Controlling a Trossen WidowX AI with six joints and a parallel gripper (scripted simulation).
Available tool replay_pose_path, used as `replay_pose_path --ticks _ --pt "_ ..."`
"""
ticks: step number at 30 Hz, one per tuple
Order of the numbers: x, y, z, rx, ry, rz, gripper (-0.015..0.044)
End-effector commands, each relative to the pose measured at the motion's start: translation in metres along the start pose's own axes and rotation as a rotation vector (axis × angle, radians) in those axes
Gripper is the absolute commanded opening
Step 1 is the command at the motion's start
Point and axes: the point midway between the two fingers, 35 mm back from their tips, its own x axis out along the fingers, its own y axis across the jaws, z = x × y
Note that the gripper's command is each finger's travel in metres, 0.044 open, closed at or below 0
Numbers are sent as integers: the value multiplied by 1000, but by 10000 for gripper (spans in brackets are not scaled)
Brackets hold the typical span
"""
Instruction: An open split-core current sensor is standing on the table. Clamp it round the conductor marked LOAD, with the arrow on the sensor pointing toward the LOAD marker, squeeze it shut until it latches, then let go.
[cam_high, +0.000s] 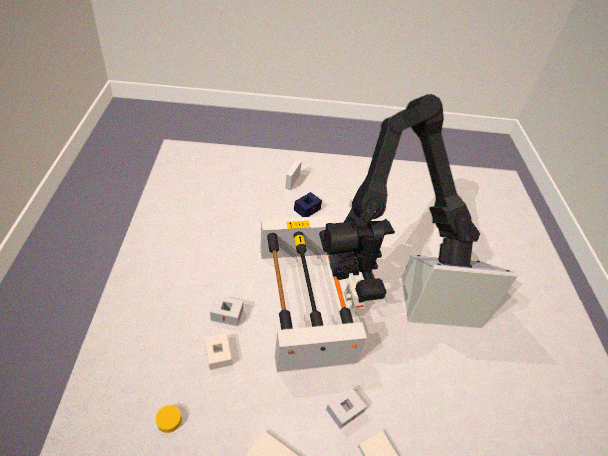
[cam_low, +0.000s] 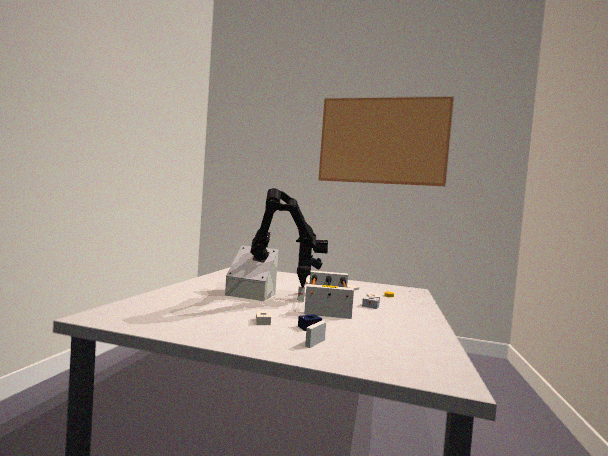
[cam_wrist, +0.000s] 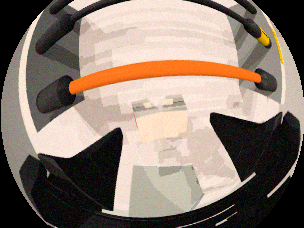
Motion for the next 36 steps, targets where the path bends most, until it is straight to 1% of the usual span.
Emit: replay_pose_path --ticks 1,8,14,26,29,33,34,36 --pt "9 -1 -4 -6 7 -6 440" --pt "14 -1 -5 -6 8 -8 440" --pt "11 -1 -2 0 3 -2 282" --pt "11 -1 -2 0 3 -2 202" --pt "6 0 0 -1 2 0 124" --pt "-11 2 4 -2 0 5 19" --pt "-17 2 4 -3 0 6 0" --pt "-28 3 6 -4 -1 8 0"
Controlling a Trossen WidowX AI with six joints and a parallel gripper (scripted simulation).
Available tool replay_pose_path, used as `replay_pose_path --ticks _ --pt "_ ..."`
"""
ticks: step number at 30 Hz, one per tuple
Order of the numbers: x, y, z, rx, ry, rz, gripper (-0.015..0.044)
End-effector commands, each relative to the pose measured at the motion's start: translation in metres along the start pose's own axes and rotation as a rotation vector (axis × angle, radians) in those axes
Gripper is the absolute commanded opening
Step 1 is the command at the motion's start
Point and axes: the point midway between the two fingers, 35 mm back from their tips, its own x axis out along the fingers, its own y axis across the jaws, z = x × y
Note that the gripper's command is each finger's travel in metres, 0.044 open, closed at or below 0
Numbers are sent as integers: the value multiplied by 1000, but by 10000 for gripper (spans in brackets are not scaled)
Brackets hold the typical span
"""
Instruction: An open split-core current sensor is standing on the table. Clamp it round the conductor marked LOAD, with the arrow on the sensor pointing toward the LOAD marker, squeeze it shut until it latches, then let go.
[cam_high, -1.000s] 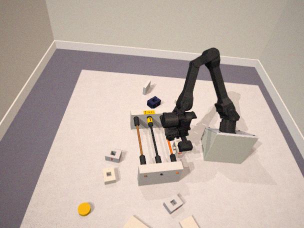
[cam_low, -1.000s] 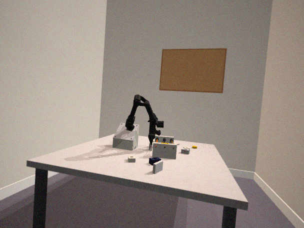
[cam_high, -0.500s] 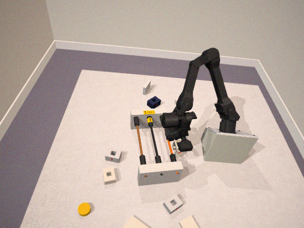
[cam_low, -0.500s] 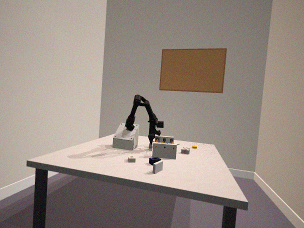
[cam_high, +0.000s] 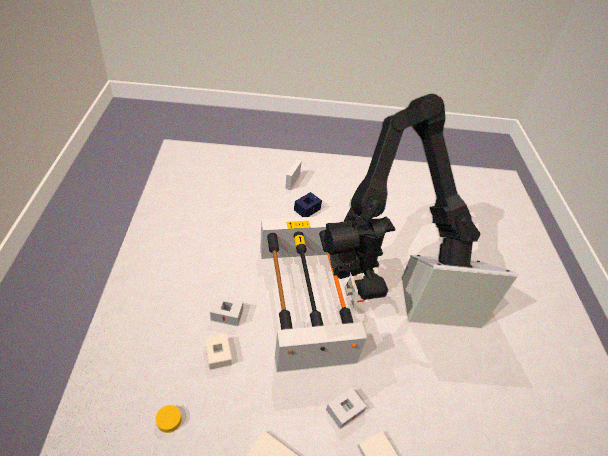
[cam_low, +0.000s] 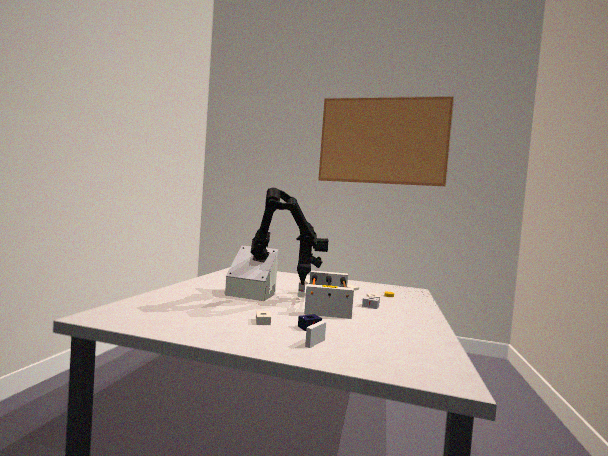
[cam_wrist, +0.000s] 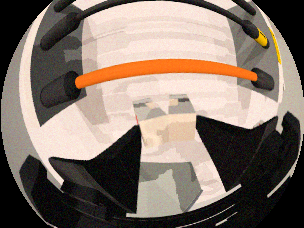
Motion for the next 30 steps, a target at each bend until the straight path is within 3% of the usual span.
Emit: replay_pose_path --ticks 1,14,21,30 --pt "-26 1 7 6 -13 9 0" --pt "-100 -1 -3 4 -6 -2 0" --pt "-101 -1 -1 -26 -6 -2 0" --pt "-104 -2 21 -287 -8 -2 0"
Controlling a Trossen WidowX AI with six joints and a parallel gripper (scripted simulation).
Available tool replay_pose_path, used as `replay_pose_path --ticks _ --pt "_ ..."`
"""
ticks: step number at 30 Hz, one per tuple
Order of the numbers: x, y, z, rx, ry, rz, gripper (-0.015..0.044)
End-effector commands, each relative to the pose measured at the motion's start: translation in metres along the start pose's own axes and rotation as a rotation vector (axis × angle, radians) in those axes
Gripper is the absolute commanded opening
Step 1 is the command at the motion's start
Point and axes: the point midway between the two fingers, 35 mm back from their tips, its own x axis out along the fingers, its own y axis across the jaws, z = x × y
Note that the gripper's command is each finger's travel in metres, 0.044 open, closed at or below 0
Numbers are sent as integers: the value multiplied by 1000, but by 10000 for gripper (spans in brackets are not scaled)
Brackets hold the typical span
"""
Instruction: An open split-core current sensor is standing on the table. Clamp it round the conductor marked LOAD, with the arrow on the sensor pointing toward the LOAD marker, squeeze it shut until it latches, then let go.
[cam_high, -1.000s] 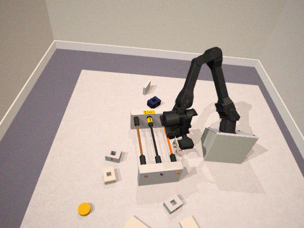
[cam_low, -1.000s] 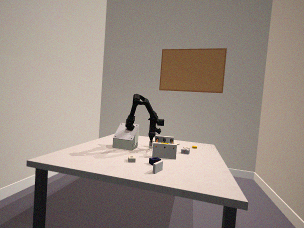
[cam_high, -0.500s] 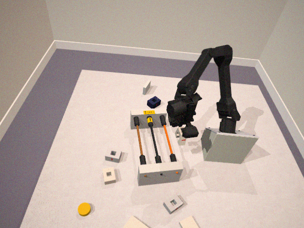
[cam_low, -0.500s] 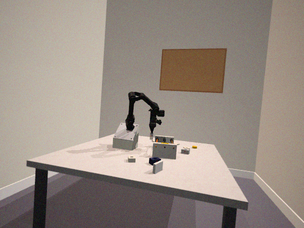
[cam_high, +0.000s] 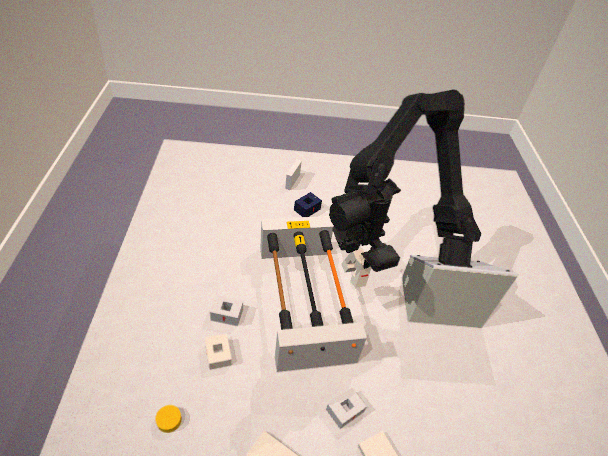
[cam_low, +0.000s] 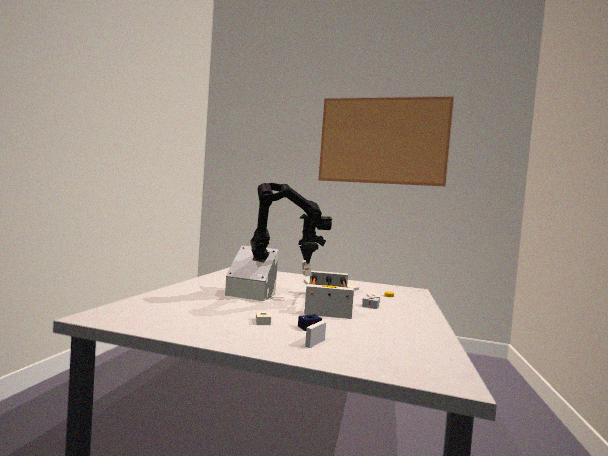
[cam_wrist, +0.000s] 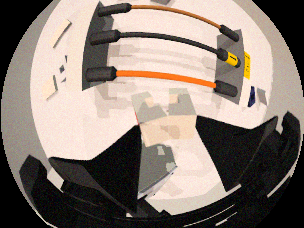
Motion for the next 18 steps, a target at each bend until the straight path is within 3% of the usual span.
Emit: replay_pose_path --ticks 1,18 --pt "-3 -3 13 -135 -5 1 0" --pt "-2 -14 56 -664 -7 -1 0"
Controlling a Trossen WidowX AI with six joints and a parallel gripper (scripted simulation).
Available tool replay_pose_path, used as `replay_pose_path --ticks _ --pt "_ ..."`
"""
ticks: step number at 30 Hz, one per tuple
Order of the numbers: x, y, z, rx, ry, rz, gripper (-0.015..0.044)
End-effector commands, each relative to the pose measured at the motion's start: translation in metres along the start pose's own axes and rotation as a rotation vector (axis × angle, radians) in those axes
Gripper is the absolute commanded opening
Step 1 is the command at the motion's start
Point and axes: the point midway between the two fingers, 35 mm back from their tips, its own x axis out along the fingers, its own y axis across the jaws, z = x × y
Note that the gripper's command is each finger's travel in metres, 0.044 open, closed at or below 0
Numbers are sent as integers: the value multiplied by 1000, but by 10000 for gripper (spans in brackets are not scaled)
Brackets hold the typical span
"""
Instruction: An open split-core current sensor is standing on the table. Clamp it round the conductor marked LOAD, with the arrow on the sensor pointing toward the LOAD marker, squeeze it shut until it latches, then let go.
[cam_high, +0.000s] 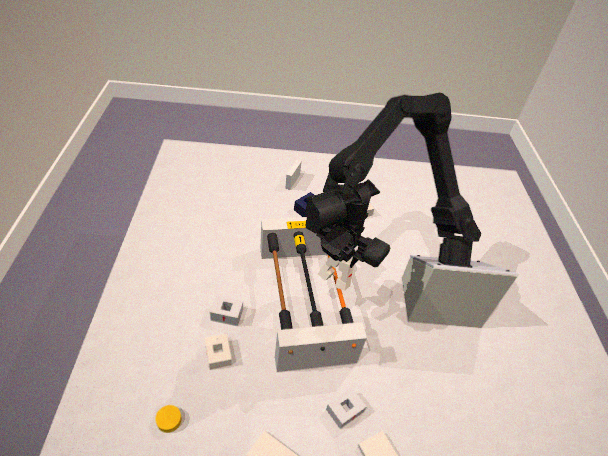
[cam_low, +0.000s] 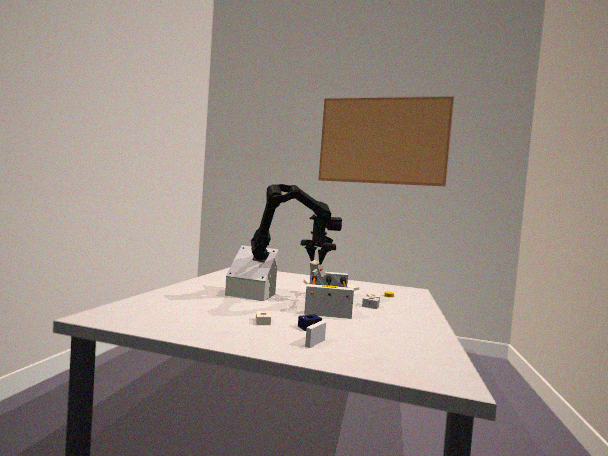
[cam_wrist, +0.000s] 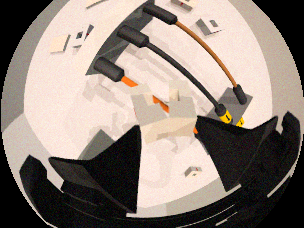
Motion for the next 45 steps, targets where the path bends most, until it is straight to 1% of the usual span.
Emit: replay_pose_path --ticks 1,22,29,45 --pt "0 -11 9 -148 -1 -6 0" --pt "9 -48 44 -779 3 -9 0" --pt "12 -48 44 -784 3 -9 0" --pt "38 -49 45 -784 3 -9 0"
